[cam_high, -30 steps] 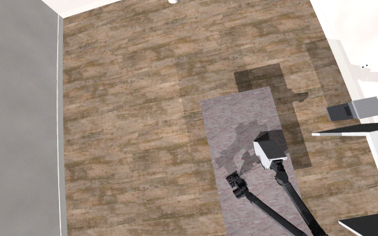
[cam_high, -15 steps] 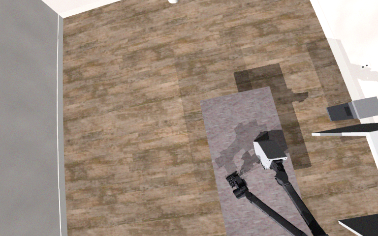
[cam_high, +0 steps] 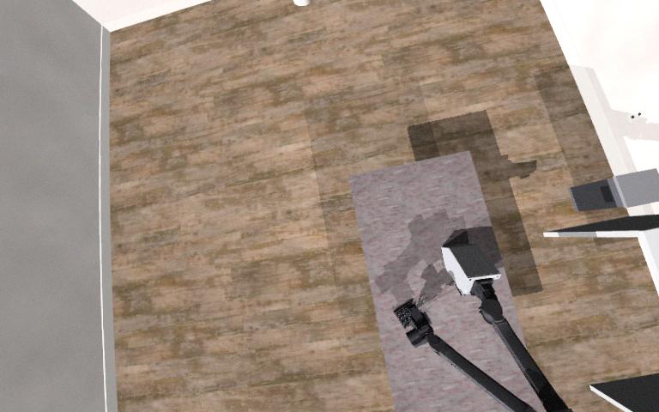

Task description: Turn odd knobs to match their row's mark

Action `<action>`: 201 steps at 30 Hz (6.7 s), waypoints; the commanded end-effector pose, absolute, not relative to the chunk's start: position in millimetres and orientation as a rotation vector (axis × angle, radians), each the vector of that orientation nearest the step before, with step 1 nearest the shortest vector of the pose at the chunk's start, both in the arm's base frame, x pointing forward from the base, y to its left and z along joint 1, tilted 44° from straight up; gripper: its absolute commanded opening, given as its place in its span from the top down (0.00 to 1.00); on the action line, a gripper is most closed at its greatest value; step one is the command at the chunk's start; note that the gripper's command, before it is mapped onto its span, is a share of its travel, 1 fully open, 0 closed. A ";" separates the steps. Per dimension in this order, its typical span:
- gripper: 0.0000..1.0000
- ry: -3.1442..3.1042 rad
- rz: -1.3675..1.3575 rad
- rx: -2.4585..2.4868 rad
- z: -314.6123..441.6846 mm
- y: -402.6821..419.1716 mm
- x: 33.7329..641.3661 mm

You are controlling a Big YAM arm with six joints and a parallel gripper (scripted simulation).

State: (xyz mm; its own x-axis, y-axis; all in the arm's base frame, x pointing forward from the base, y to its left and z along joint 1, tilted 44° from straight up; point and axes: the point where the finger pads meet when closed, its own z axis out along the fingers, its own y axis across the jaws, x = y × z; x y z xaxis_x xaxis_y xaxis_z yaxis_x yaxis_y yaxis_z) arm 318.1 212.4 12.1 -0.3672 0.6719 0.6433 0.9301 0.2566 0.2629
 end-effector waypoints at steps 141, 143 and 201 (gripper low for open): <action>0.81 -2.148 -0.893 -1.448 22.6 220.1 323.7; 0.81 -2.148 -0.893 -1.448 22.6 220.1 323.7; 0.81 -2.139 -0.877 -1.455 5.3 227.3 318.7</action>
State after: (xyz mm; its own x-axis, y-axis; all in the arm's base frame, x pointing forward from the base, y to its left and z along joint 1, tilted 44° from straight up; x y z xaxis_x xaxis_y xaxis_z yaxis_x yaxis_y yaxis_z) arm 317.7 224.9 5.6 -0.3703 0.6708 0.6426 0.9288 0.2574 0.2665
